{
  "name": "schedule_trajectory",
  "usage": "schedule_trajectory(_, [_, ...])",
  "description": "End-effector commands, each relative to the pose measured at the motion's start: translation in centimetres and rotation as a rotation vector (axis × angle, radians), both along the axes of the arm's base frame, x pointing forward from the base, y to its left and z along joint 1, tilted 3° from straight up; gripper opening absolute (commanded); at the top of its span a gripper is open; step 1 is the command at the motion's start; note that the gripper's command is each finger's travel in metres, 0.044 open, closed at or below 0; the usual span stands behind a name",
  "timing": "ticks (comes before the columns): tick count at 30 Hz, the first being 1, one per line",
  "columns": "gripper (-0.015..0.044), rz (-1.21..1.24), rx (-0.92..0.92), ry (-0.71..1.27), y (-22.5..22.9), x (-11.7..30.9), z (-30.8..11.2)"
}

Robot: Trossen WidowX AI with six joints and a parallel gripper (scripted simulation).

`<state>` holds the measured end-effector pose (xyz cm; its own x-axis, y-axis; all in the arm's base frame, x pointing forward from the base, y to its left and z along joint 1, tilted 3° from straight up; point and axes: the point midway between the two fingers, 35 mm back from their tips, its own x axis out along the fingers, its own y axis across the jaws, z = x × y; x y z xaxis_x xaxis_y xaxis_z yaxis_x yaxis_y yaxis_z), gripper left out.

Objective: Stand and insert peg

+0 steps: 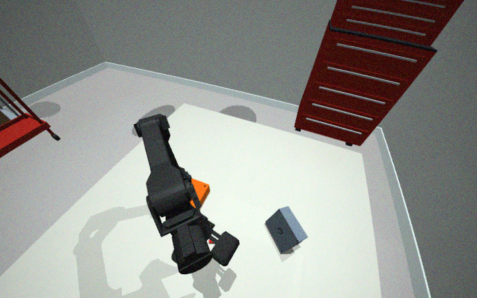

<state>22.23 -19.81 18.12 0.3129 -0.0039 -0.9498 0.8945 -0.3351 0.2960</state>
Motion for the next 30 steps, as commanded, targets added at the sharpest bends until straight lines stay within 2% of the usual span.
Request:
schedule_trajectory(1, [0.0440, -0.102, 0.048, 0.069, 0.3, 0.4, -1.4])
schedule_trajectory(16, [0.0440, -0.519, 0.114, 0.334, 1.9, 1.6, -6.6])
schedule_trajectory(30, [0.0440, -0.921, -0.003, 0.533, 3.8, 2.2, -11.0])
